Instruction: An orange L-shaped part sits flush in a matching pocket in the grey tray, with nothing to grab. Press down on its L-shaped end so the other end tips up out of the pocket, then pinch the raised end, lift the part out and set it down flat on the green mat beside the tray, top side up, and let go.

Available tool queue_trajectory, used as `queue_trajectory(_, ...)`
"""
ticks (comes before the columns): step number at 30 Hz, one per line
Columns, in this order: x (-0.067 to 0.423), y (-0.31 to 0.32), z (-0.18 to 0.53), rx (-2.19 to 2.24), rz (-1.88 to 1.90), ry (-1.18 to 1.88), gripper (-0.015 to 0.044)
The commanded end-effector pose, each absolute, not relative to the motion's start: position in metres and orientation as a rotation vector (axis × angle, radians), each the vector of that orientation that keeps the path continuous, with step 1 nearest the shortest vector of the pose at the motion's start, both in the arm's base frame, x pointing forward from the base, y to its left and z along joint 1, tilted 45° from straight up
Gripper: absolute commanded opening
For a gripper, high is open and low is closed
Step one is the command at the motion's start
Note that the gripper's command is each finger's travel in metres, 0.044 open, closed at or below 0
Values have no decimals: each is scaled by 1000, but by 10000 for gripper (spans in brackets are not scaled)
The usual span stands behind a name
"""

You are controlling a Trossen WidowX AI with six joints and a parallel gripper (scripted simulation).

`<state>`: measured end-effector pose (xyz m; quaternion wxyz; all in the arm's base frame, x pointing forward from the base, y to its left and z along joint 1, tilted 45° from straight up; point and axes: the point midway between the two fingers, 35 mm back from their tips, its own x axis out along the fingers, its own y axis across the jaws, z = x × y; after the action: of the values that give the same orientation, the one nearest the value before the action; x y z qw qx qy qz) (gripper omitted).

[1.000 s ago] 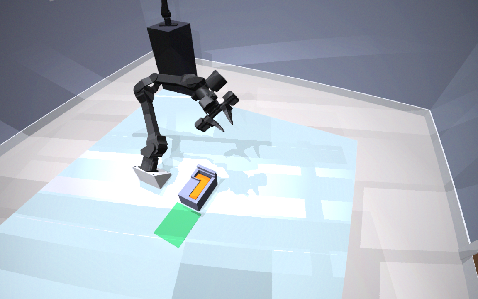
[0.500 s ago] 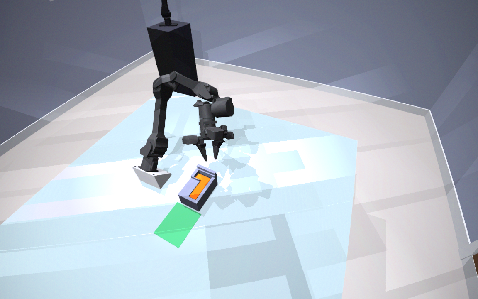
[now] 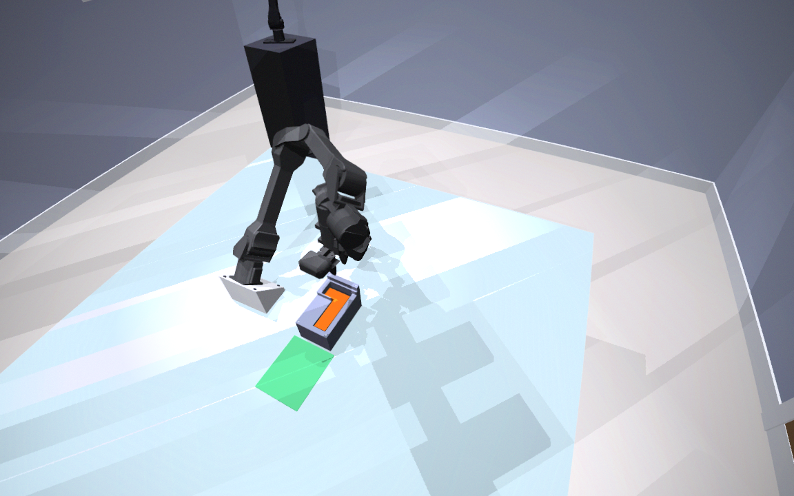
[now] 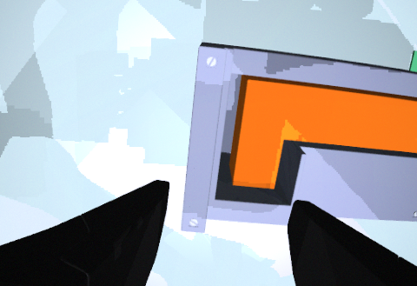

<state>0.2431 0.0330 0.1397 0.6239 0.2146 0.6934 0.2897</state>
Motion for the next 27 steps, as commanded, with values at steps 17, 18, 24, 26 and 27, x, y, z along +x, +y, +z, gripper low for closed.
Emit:
queue_trajectory(17, 235, 86, 91, 497, 723, 1567, 180)
queue_trajectory(18, 234, 86, 90, 497, 723, 1567, 180)
queue_trajectory(24, 234, 92, 84, 497, 722, 1567, 180)
queue_trajectory(26, 233, 95, 81, 497, 722, 1566, 180)
queue_trajectory(27, 233, 96, 80, 497, 722, 1566, 180)
